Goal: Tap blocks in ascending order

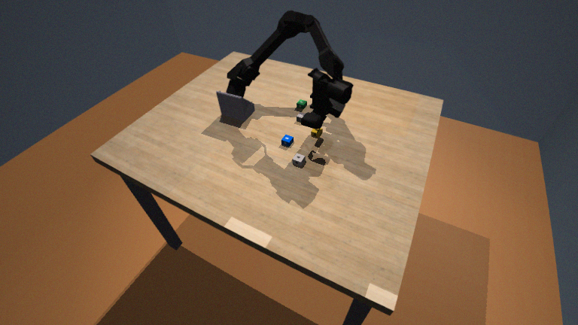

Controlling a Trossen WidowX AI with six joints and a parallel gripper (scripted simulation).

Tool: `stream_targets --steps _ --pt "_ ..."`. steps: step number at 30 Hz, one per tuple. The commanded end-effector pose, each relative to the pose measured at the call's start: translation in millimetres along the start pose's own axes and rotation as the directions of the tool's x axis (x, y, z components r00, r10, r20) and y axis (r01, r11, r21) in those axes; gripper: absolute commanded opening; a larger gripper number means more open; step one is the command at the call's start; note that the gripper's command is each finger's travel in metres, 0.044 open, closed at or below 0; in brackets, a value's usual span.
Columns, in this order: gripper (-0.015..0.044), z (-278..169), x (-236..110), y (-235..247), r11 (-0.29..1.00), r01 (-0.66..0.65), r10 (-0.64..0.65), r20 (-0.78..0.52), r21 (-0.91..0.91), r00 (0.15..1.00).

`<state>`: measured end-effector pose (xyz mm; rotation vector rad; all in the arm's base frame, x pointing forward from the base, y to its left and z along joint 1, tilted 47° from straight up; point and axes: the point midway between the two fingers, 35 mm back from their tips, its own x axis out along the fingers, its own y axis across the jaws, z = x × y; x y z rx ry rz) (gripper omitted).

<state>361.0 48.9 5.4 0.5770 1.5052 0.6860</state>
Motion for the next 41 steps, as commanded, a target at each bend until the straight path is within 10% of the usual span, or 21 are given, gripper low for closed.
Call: stream_targets --steps 1,17,31,41 --pt "0.0020 -1.2 8.8 0.8 1.000 -0.004 0.004 -0.003 0.006 1.000" --pt "0.0020 -1.2 -19.0 0.5 1.000 -0.003 0.003 -0.003 0.006 1.000" --pt "0.0387 -98.0 -94.6 160.7 1.000 -0.007 0.007 -0.009 0.012 1.000" --pt "0.0400 -116.3 -100.7 176.4 1.000 -0.008 0.008 -0.010 0.013 1.000"
